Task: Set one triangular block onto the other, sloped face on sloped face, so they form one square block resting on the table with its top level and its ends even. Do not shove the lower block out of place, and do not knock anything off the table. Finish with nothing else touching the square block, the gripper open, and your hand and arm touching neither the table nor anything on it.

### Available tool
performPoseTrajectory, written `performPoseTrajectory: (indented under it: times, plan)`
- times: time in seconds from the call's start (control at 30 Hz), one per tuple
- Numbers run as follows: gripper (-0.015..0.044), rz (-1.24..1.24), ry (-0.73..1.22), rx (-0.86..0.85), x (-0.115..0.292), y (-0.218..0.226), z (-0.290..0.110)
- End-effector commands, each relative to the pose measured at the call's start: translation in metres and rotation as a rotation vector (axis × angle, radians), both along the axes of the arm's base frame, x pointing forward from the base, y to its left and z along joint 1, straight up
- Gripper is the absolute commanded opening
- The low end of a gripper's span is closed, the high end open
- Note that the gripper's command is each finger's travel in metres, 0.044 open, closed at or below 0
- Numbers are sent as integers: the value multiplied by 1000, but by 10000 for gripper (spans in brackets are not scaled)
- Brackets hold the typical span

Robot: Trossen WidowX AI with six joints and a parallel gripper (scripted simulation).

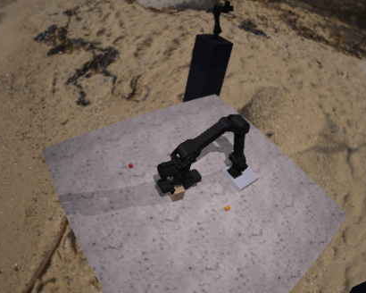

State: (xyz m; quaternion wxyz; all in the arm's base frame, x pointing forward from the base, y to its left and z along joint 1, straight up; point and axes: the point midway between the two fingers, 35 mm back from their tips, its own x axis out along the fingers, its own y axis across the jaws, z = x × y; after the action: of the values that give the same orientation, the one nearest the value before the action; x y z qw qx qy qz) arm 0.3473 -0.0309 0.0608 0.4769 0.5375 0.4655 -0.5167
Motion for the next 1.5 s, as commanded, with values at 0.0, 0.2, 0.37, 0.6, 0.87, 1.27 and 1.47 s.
performPoseTrajectory:
  times: [0.0,0.2,0.37,0.6,0.87,1.27,1.47]
  plan:
    - [0,3,-4,5,1,1,0]
    - [0,0,0,0,0,0,0]
    - [0,4,-4,6,0,0,0]
    - [184,0,0,0,0,0,-1]
    - [394,0,0,0,0,0,-1]
    - [440,0,0,0,1,0,8]
    - [440,0,0,0,1,-1,88]
